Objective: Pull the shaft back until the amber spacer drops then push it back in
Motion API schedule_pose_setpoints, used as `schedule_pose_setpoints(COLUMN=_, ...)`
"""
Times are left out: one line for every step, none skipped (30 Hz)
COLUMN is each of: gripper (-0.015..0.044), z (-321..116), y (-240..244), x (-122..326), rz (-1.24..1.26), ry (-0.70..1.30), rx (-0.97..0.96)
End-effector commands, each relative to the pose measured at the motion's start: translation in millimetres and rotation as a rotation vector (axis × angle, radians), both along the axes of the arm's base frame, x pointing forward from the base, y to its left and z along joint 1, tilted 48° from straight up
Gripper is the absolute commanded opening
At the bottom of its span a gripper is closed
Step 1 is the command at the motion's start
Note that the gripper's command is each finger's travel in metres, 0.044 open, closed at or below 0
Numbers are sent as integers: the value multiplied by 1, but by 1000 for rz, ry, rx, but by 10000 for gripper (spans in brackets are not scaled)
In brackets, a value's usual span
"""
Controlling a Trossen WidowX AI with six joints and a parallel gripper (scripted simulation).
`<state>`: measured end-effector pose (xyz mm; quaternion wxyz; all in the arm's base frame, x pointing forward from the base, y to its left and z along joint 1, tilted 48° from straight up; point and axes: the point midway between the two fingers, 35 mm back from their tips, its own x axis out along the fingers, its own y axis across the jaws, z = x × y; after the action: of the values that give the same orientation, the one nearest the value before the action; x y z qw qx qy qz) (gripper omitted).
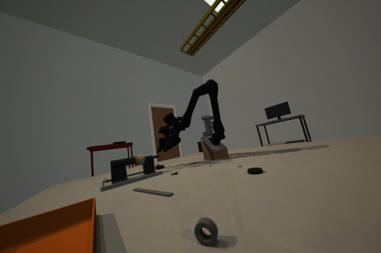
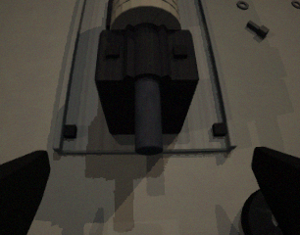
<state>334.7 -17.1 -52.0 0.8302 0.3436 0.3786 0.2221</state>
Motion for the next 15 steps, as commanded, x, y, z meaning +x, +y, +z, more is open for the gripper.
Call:
schedule_pose_setpoints(gripper=440, z=1, y=0, x=0, rz=0, ry=-1, rx=4)
schedule_pose_setpoints(gripper=440, z=1, y=0, x=0, rz=0, ry=-1, rx=4)
schedule_pose_setpoints(gripper=440, z=0, y=0, x=0, rz=0, ry=-1, rx=4)
schedule_pose_setpoints(gripper=440, z=0, y=1, x=0, rz=0, ry=-1, rx=4)
schedule_pose_setpoints(gripper=440, z=0, y=1, x=1, rz=0, ry=-1, rx=4)
schedule_pose_setpoints(gripper=440, z=-1, y=2, x=2, rz=0, ry=-1, rx=4)
schedule_pose_setpoints(gripper=440, z=-1, y=2, x=2, rz=0, ry=0, rx=4)
schedule_pose_setpoints(gripper=440, z=-2, y=3, x=3, rz=0, ry=0, rx=3)
schedule_pose_setpoints(gripper=440, z=-3, y=4, x=4, rz=0, ry=0, rx=3)
schedule_pose_setpoints(gripper=440, z=-3, y=5, x=6, rz=0, ry=0, rx=3)
schedule_pose_setpoints(gripper=440, z=-4, y=6, x=7, rz=0, ry=0, rx=3)
schedule_pose_setpoints(gripper=440, z=-5, y=7, x=8, rz=0, ry=0, rx=3)
schedule_pose_setpoints(gripper=440, z=-6, y=8, x=9, rz=0, ry=0, rx=3)
schedule_pose_setpoints(gripper=440, z=-6, y=9, x=10, rz=0, ry=0, rx=3)
schedule_pose_setpoints(gripper=440, z=-7, y=10, x=11, rz=1, ry=0, rx=3)
